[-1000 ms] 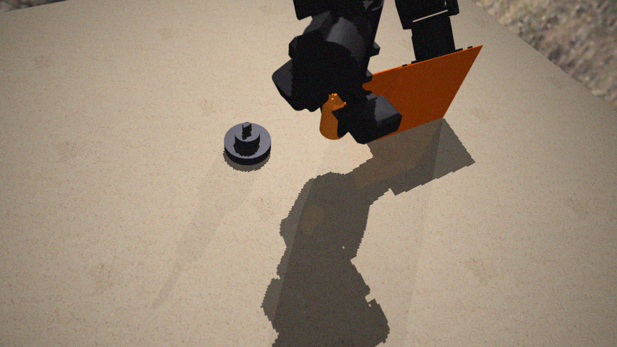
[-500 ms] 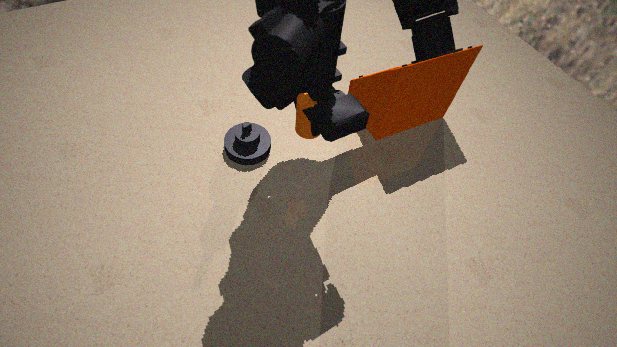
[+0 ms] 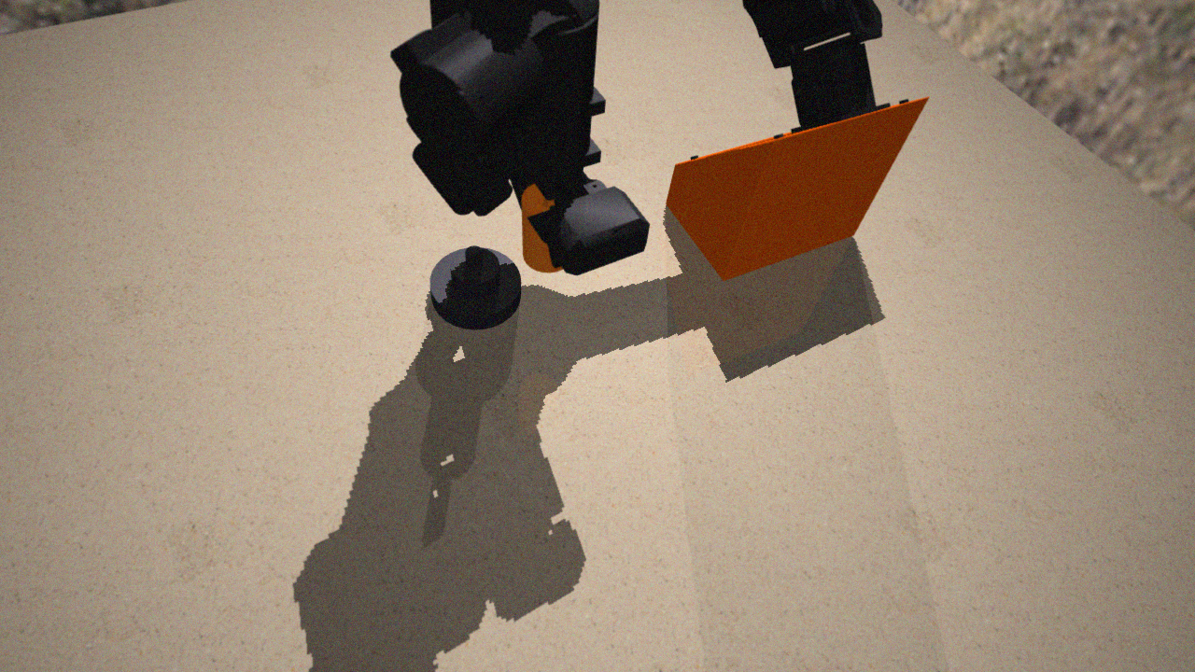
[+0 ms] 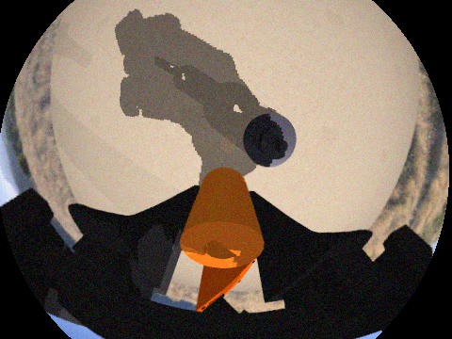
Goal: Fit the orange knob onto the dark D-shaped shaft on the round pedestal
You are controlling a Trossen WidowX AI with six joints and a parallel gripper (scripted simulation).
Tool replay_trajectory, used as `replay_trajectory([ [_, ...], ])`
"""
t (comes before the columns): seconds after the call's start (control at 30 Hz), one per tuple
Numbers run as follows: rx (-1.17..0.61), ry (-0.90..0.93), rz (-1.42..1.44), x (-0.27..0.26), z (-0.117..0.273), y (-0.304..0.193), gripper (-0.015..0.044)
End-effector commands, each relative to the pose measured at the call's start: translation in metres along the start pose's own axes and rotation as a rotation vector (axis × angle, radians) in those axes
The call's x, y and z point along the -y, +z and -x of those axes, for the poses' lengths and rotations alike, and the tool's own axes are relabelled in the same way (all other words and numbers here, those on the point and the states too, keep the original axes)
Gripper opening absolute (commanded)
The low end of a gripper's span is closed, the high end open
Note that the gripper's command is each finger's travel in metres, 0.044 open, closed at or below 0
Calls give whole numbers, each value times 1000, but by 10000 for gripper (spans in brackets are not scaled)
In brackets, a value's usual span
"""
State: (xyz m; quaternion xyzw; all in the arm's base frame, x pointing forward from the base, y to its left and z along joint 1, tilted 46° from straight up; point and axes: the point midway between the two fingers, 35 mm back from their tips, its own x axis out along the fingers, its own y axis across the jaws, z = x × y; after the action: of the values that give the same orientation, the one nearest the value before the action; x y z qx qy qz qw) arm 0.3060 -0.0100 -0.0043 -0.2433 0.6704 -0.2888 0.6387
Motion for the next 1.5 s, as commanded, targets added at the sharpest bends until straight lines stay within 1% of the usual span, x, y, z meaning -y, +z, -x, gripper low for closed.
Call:
replay_trajectory([
  [0.0, 25, 1, -9, 11, 2, 13, 0],
  [0.7, 22, -33, 1, 64, -17, 38, 0],
  [1.0, 22, -33, 1, 65, -19, 38, 0],
  [1.3, 22, -34, 1, 66, -43, 38, 0],
  [1.47, 22, -34, -10, 66, -41, 38, 0],
])
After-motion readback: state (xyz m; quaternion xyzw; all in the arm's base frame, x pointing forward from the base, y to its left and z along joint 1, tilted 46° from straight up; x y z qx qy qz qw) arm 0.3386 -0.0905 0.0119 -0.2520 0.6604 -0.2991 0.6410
